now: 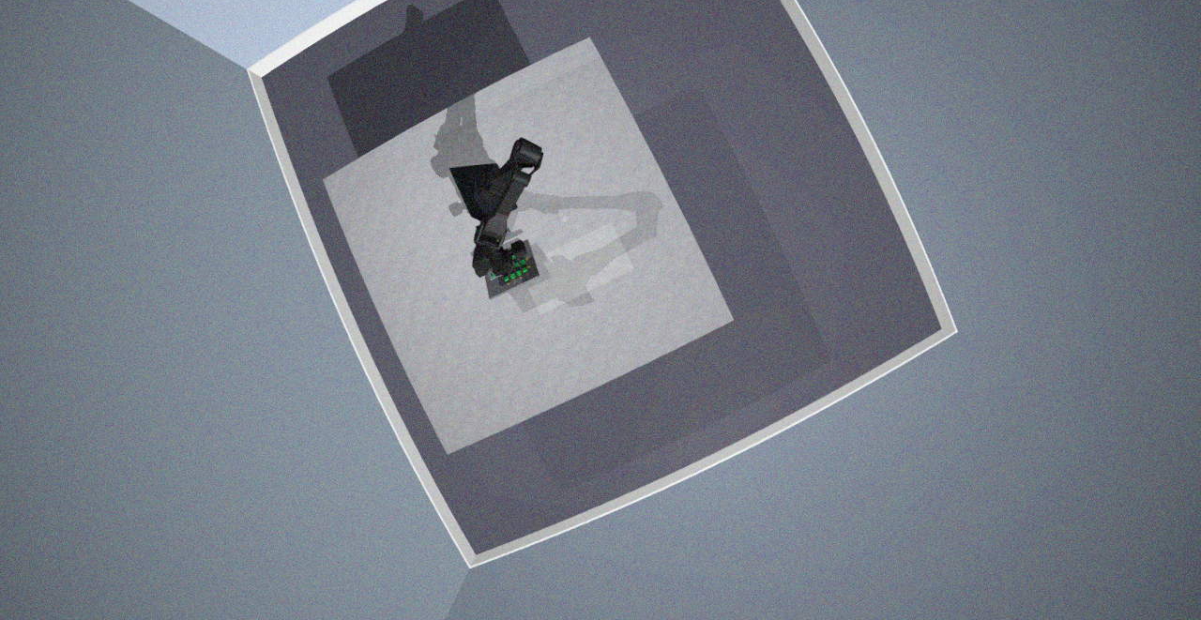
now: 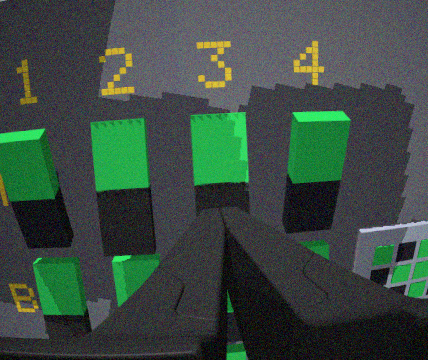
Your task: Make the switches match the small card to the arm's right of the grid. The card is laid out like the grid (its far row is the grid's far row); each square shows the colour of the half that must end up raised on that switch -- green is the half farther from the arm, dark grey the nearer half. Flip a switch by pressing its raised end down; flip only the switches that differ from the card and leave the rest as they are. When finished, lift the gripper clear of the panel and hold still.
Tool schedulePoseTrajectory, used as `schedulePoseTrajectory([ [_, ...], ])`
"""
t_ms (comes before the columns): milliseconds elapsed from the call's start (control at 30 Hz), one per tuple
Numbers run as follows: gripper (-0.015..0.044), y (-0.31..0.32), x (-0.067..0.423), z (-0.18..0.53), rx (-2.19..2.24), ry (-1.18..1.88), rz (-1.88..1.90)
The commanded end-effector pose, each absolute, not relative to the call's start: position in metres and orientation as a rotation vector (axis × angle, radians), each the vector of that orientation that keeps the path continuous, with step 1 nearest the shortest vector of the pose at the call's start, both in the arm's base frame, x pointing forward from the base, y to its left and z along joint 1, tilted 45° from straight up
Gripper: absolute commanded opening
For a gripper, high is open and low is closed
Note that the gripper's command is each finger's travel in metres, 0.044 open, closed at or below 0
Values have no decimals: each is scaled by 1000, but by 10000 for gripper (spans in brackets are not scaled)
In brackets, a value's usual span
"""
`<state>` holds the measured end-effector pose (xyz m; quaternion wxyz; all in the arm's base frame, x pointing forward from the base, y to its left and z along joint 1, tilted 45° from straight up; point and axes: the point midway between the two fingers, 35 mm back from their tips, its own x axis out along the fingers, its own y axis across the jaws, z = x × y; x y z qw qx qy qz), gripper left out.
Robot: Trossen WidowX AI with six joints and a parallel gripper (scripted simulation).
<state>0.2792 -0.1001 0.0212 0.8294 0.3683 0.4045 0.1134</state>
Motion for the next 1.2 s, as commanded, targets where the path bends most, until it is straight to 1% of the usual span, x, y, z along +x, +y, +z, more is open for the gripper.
schedulePoseTrajectory([
  [0,0,-100,279,20,781,861,235],
  [933,0,-99,282,18,781,861,235],
  [1033,0,-108,273,26,778,869,238],
  [1167,0,-129,246,52,778,888,241],
])
